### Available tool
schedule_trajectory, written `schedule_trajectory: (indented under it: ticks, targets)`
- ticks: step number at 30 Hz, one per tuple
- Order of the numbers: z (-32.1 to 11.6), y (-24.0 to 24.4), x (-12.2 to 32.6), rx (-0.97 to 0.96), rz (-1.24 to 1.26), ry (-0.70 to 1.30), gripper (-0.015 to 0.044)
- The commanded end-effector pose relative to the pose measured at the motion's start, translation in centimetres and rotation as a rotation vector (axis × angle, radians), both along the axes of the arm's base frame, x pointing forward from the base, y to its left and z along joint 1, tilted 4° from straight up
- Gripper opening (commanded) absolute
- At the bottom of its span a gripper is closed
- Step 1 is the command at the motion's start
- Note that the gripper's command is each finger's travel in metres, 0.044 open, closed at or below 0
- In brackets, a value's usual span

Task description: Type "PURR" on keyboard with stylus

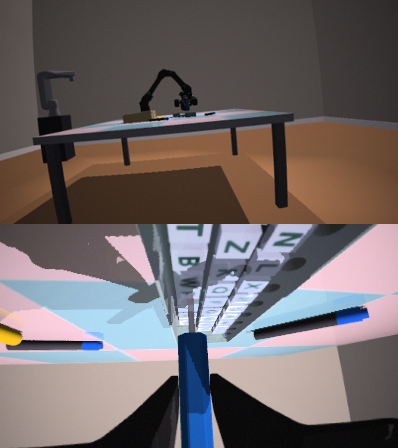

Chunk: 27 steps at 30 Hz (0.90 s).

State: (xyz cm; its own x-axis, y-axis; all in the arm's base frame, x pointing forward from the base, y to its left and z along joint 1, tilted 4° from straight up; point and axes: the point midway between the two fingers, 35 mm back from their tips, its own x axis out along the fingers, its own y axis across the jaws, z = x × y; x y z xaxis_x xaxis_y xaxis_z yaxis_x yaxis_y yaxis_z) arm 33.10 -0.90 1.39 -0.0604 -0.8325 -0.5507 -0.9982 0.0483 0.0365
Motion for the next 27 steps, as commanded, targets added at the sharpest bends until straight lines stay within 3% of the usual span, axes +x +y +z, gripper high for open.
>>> schedule_trajectory:
  ticks: [1,7,11,20,27]
  targets:
    - [0.6,0.0,0.0,0.0,-0.003,-0.002,0.0081]
    - [3.6,-0.3,-0.1,0.0,-0.003,-0.002,0.0081]
    - [3.3,-0.2,-0.1,0.003,-0.006,-0.009,0.0084]
    - [3.3,-0.3,0.0,0.003,-0.006,-0.009,0.0005]
    - [3.2,-3.0,1.5,0.009,-0.002,-0.008,0.0]
